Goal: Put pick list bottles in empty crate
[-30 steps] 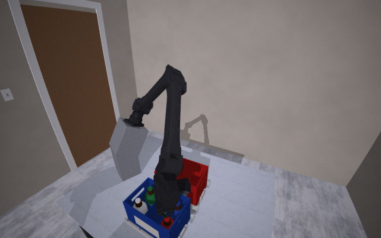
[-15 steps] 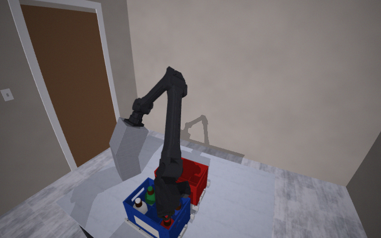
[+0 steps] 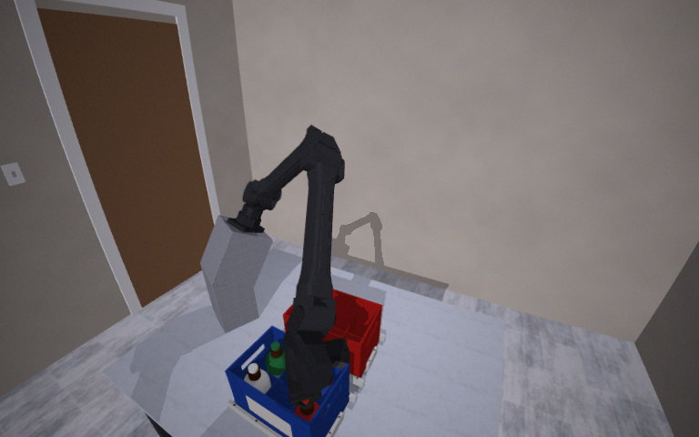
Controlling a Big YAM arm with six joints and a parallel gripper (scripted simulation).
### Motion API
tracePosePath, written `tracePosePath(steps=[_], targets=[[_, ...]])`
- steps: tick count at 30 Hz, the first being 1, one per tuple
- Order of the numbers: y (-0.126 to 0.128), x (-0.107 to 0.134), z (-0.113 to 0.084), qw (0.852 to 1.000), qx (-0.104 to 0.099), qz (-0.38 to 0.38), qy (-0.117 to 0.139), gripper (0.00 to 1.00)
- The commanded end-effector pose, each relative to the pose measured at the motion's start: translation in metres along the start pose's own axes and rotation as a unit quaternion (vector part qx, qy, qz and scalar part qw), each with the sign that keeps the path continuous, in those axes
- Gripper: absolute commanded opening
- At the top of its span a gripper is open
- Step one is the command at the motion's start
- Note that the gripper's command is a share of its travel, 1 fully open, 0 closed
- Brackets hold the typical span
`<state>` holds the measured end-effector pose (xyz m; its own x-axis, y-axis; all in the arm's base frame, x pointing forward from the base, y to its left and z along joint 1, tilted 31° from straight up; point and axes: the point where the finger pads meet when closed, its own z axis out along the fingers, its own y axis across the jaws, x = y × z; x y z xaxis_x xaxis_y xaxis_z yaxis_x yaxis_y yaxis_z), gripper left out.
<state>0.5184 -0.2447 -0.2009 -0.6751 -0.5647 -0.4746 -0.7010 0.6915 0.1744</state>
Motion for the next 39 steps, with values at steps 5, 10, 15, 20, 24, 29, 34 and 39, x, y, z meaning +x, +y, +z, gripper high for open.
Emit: tracePosePath(steps=[5, 10, 15, 20, 24, 29, 34, 39], targets=[[-0.009, -0.011, 0.024, 1.0, 0.003, -0.007, -0.001, 0.61], [-0.009, -0.011, 0.028, 1.0, 0.003, -0.007, -0.001, 0.61], [-0.008, -0.011, 0.035, 1.0, 0.002, -0.007, -0.001, 0.61], [-0.008, -0.011, 0.042, 1.0, 0.002, -0.006, -0.001, 0.61], [-0.008, -0.011, 0.045, 1.0, 0.002, -0.006, -0.001, 0.61], [-0.007, -0.01, 0.052, 1.0, 0.002, -0.006, -0.001, 0.61], [-0.007, -0.01, 0.056, 1.0, 0.002, -0.006, -0.001, 0.61], [-0.003, -0.009, 0.058, 1.0, -0.001, -0.004, 0.0, 0.61]])
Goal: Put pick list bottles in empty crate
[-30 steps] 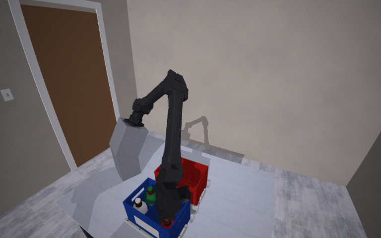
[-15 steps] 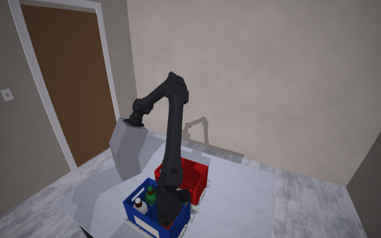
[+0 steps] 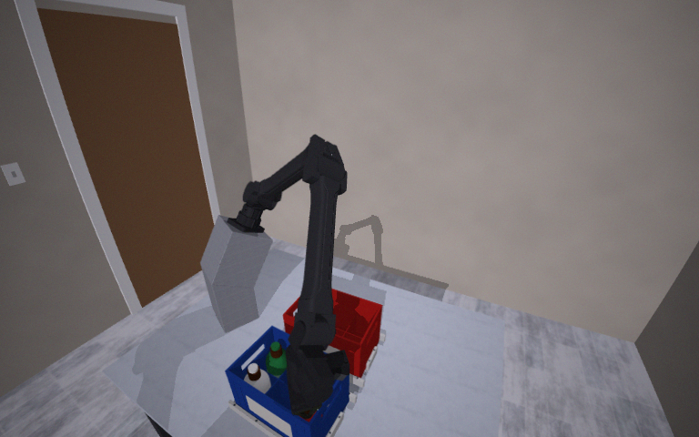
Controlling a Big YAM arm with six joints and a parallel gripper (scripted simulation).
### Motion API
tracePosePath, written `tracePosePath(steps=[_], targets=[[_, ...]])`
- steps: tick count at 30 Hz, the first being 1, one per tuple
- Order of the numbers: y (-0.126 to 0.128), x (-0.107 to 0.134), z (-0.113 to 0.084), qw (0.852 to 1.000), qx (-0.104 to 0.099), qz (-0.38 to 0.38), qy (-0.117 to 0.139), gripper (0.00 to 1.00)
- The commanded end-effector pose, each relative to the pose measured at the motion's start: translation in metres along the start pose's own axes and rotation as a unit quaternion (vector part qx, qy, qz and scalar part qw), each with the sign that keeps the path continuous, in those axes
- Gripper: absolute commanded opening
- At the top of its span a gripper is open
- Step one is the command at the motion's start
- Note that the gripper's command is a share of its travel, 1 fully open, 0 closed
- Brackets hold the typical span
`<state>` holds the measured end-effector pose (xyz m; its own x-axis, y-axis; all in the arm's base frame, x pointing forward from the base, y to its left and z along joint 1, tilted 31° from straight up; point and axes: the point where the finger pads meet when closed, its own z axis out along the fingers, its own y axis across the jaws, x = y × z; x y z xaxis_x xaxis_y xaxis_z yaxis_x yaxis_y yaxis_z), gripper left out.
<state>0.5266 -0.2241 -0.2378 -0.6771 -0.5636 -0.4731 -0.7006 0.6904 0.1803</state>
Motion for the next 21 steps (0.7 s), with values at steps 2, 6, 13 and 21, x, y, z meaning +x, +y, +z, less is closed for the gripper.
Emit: tracePosePath(steps=[2, 6, 13, 21], targets=[[-0.0054, -0.009, 0.0148, 1.0, 0.001, -0.006, -0.001, 0.61], [-0.0047, -0.0088, 0.0153, 1.0, 0.001, -0.005, -0.001, 0.61], [-0.0029, -0.0081, 0.0163, 1.0, 0.0, -0.004, 0.0, 0.0], [0.001, -0.0062, 0.0177, 1.0, -0.004, -0.002, 0.001, 0.0]])
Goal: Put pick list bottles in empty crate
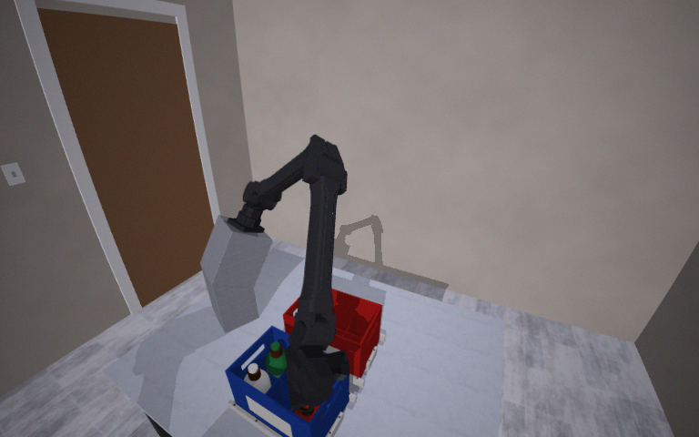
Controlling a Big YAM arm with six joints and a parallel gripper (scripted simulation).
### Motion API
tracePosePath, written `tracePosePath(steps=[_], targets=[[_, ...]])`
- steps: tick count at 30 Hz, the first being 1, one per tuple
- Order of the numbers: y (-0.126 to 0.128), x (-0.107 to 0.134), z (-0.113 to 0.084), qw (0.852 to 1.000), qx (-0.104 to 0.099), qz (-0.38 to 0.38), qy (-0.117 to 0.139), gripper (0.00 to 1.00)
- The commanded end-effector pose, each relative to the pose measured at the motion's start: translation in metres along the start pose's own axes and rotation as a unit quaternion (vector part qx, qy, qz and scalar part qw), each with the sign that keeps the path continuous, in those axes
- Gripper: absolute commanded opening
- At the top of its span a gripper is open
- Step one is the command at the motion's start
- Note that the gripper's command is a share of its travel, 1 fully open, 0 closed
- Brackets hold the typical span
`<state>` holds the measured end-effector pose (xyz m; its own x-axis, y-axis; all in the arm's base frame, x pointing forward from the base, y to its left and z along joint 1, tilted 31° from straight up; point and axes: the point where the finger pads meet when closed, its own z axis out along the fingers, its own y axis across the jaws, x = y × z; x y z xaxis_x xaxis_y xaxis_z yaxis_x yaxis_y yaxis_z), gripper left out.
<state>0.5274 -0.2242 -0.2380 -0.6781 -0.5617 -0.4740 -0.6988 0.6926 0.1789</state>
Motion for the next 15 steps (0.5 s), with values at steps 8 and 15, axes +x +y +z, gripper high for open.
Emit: tracePosePath(steps=[8, 15], targets=[[0.0051, -0.0041, 0.0193, 1.0, -0.007, -0.002, 0.002, 0.0], [0.0078, -0.0029, 0.0204, 1.0, -0.009, -0.001, 0.003, 0.0]])
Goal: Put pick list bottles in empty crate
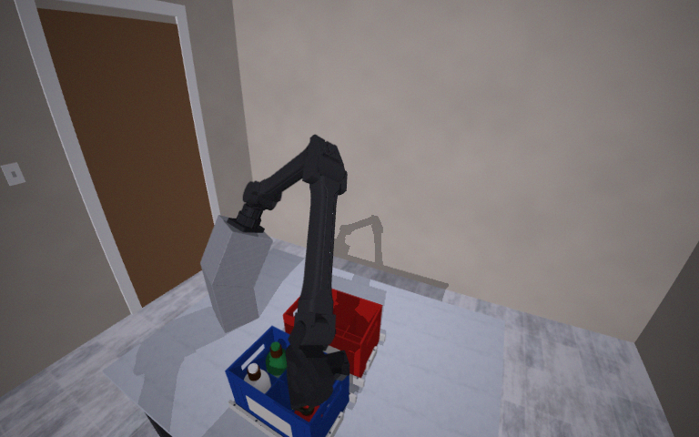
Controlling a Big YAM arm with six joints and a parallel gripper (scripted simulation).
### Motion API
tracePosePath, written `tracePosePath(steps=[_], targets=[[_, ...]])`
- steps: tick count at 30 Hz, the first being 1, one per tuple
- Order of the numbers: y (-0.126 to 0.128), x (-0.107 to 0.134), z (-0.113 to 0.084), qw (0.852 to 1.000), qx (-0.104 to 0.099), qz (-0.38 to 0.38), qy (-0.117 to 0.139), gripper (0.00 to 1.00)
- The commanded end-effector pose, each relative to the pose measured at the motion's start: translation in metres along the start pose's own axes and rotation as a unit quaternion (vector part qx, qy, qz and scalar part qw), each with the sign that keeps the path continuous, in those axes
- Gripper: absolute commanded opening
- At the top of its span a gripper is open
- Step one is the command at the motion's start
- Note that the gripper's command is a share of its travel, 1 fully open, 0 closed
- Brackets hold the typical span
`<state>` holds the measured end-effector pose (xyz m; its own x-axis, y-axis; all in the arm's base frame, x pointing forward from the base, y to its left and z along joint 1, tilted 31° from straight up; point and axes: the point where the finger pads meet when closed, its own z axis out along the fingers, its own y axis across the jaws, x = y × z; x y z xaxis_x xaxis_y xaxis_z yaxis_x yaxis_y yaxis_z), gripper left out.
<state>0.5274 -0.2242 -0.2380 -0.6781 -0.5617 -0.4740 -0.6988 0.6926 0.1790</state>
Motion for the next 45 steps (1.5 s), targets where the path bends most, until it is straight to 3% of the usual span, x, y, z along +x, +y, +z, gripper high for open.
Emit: tracePosePath(steps=[1, 18, 20, 23, 27, 45], targets=[[0.008, -0.003, 0.021, 1.0, -0.01, 0.0, 0.003, 0.0], [0.012, -0.001, 0.021, 1.0, -0.014, 0.002, 0.004, 0.0], [0.017, 0.0, 0.017, 1.0, -0.022, 0.004, 0.007, 0.0], [0.005, -0.016, -0.009, 1.0, -0.004, -0.015, 0.002, 0.0], [-0.002, 0.0, -0.027, 1.0, 0.005, 0.001, -0.001, 0.0], [-0.002, 0.001, -0.054, 1.0, 0.005, 0.001, -0.003, 0.0]])
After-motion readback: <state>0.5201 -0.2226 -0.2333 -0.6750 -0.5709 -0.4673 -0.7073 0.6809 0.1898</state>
